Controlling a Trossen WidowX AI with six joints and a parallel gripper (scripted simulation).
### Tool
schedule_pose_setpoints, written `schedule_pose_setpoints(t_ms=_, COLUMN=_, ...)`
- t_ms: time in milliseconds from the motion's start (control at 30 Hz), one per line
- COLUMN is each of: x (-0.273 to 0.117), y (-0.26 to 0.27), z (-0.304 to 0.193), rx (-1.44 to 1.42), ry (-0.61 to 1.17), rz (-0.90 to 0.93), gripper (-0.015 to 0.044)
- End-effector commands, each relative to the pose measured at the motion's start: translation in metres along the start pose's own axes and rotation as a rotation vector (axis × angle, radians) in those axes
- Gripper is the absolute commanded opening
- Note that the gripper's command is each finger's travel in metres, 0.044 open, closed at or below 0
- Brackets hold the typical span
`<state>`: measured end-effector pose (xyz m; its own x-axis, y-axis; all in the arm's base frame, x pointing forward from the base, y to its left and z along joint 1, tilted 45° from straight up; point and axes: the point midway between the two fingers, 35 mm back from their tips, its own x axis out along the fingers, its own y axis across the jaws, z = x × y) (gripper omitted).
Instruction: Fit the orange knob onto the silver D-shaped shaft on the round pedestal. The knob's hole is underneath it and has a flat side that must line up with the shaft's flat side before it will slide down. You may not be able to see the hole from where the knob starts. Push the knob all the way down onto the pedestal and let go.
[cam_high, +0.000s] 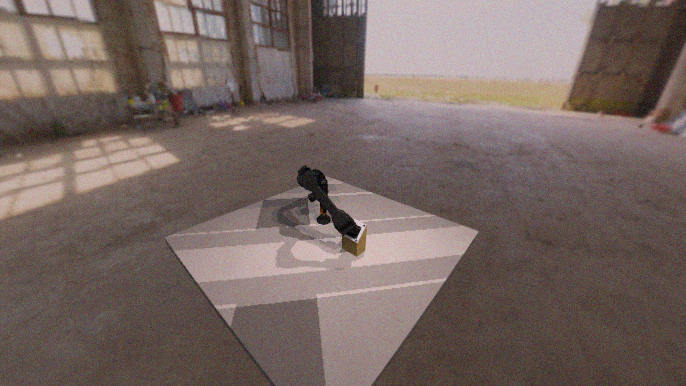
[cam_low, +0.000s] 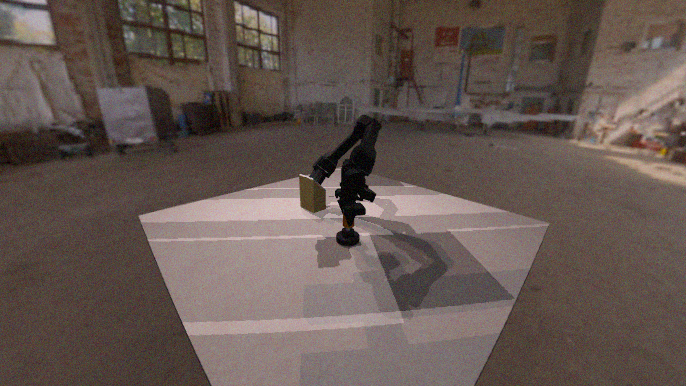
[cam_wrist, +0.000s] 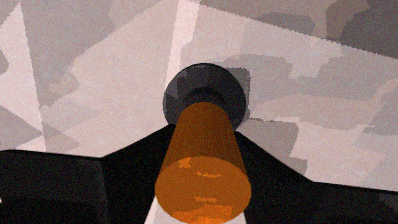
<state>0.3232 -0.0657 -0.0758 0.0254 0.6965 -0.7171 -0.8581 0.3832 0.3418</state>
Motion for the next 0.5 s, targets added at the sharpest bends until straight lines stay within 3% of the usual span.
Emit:
schedule_pose_setpoints(t_ms=0, x=0.0000, y=0.0000, z=0.0005, rx=0.005, ry=-0.004, rz=-0.002, gripper=0.0000)
schedule_pose_setpoints(t_ms=267, x=-0.0047, y=0.0009, z=-0.0016, rx=-0.005, ry=-0.004, rz=-0.003, gripper=0.0000)
schedule_pose_setpoints(t_ms=467, x=-0.0059, y=-0.0004, z=-0.0020, rx=-0.194, ry=-0.004, rz=-0.003, gripper=0.0000)
